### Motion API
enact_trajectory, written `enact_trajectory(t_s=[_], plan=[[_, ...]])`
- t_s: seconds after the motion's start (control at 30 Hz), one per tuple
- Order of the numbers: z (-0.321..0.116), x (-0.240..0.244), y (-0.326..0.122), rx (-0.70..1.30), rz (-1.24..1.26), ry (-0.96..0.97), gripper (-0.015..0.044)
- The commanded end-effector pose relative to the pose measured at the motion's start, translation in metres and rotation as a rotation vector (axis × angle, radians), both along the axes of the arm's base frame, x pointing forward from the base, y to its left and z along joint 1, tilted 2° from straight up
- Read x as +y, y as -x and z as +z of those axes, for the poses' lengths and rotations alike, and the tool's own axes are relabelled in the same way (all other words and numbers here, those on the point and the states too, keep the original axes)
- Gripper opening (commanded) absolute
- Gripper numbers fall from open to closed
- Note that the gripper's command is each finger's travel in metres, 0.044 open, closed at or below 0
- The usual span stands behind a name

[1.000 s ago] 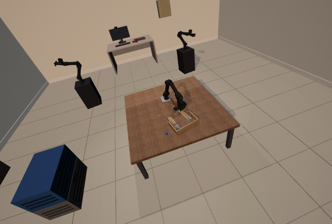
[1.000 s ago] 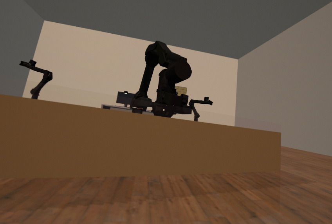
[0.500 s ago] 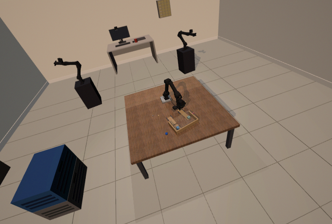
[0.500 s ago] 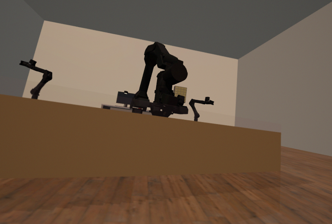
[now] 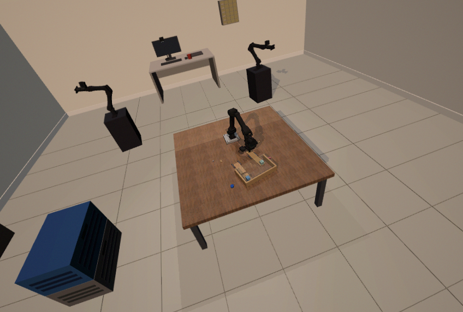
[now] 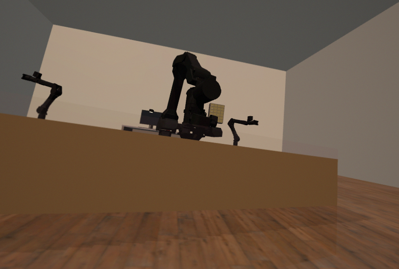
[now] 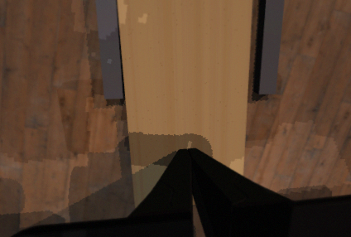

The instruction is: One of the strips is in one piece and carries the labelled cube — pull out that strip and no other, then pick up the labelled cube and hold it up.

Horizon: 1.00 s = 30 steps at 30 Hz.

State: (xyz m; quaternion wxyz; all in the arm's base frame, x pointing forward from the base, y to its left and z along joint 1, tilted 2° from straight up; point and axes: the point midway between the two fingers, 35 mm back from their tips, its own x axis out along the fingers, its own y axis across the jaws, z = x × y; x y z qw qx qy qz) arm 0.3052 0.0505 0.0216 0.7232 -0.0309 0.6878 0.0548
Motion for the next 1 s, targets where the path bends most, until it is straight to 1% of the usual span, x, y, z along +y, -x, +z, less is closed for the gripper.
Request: enact_trajectory(t_s=[0.0,0.97], plan=[[-0.005,-0.001,0.012,0.026,-0.003,0.002,0.0],[-0.007,-0.005,0.055,0.029,-0.003,0.002,0.0]])
